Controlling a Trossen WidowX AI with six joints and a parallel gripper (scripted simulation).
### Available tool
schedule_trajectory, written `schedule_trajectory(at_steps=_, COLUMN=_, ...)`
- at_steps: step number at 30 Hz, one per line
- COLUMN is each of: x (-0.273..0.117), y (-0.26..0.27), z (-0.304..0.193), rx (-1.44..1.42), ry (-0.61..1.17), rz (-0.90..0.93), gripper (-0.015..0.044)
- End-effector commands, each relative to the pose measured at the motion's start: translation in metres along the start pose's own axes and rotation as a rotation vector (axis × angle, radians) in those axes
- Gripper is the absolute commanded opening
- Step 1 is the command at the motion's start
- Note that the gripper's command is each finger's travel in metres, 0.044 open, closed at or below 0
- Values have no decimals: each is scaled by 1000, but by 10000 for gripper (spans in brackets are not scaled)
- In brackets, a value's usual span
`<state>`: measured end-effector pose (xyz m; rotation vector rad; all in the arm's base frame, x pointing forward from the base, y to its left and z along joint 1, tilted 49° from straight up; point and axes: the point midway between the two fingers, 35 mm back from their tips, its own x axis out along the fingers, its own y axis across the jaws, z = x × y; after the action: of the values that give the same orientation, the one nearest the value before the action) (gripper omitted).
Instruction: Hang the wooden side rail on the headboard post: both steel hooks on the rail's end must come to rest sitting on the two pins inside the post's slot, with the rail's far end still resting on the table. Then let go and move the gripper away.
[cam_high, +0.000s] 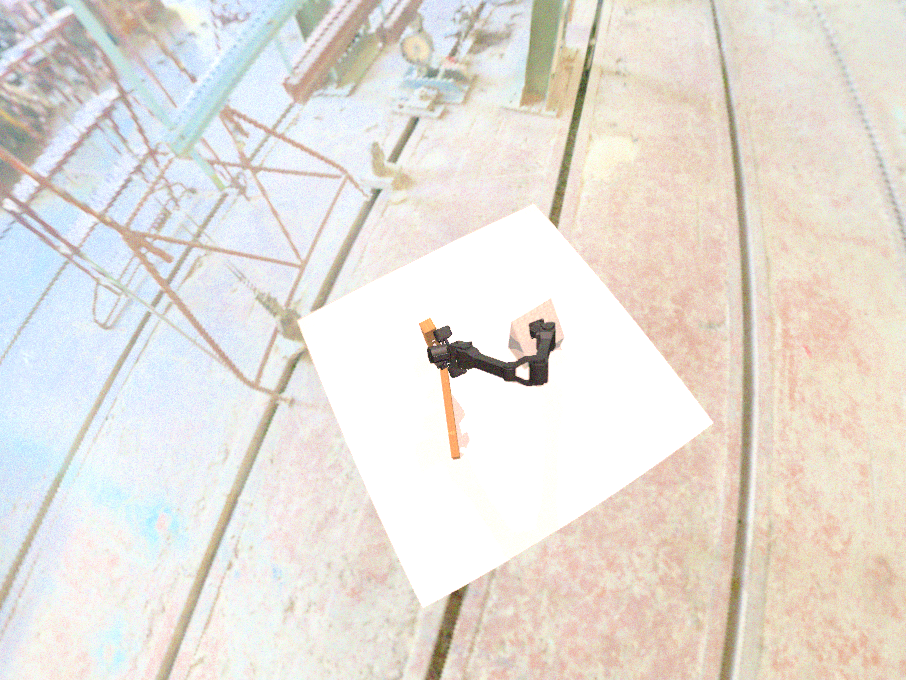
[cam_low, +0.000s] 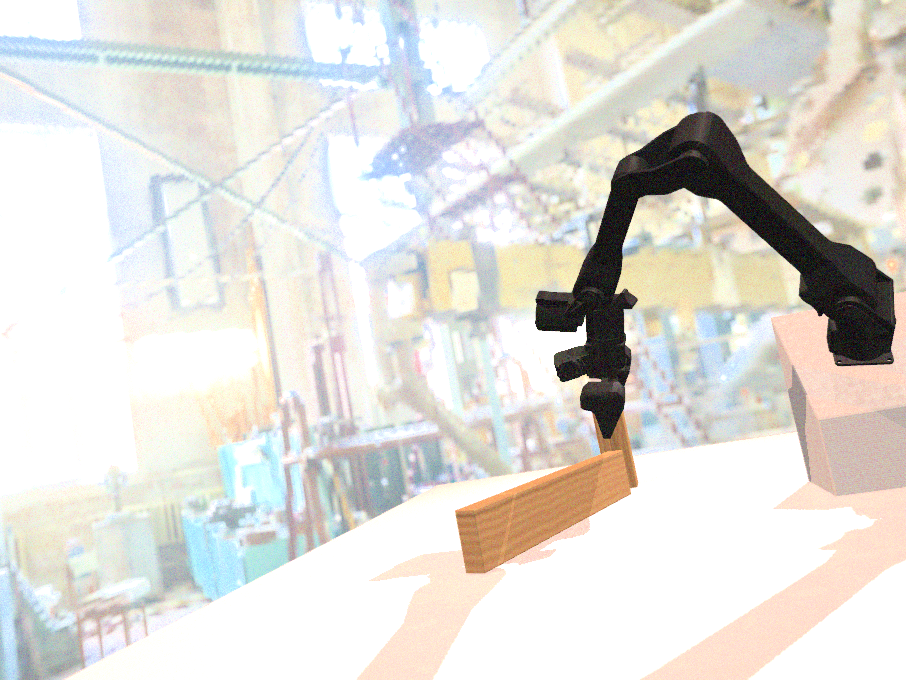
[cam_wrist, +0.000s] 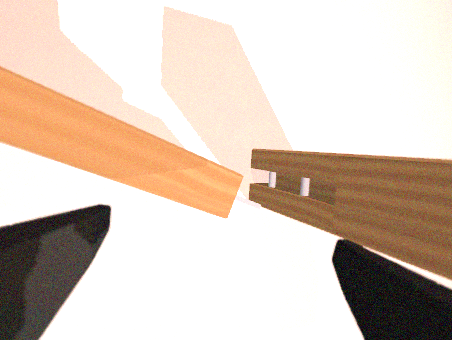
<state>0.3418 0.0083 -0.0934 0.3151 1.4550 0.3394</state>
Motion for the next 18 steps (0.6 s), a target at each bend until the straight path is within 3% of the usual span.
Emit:
schedule_trajectory(at_steps=1, x=-5, y=11, z=15, rx=-453, ry=59, rz=159, gripper=440)
schedule_trajectory(at_steps=18, x=-30, y=32, z=44, rx=-1230, ry=-80, rz=477, gripper=440)
